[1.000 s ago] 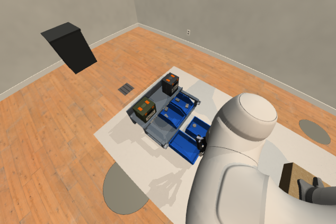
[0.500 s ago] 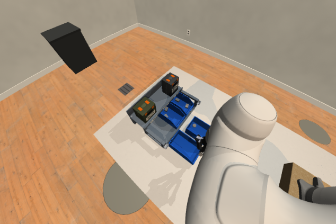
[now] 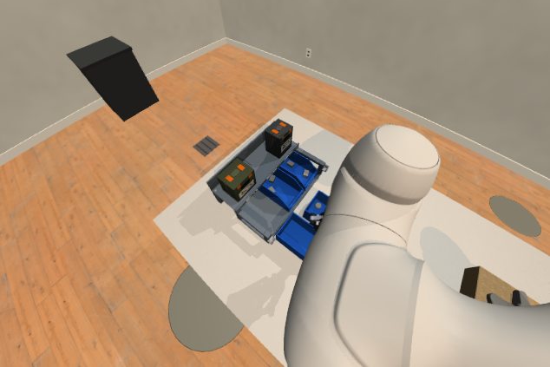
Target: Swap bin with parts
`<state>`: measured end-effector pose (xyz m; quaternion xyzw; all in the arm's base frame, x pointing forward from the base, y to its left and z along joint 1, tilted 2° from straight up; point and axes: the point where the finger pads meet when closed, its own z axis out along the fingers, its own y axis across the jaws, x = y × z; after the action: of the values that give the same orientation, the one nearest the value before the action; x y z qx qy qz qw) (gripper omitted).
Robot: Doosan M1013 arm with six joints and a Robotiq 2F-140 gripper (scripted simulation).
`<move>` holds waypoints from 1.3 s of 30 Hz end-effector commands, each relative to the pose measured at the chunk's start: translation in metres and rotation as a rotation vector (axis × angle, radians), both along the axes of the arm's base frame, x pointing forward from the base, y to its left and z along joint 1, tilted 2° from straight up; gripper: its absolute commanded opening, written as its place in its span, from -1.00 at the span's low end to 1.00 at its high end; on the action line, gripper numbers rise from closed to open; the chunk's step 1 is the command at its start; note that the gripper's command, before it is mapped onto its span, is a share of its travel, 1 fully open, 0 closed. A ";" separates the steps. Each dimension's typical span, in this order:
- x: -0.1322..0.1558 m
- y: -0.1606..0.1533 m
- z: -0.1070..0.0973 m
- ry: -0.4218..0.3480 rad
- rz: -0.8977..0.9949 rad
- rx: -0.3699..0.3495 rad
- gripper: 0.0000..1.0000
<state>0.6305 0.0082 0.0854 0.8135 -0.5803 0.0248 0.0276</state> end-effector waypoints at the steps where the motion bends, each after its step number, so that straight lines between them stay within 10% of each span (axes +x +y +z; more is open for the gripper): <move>1: 0.022 -0.017 0.015 0.018 0.236 0.017 -0.80; 21: 0.041 -0.034 0.029 0.071 1.084 0.033 -0.53; 39: 0.041 -0.034 0.029 0.071 1.084 0.033 -0.53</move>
<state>0.6713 -0.0255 0.1139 0.9969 -0.0768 -0.0011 0.0176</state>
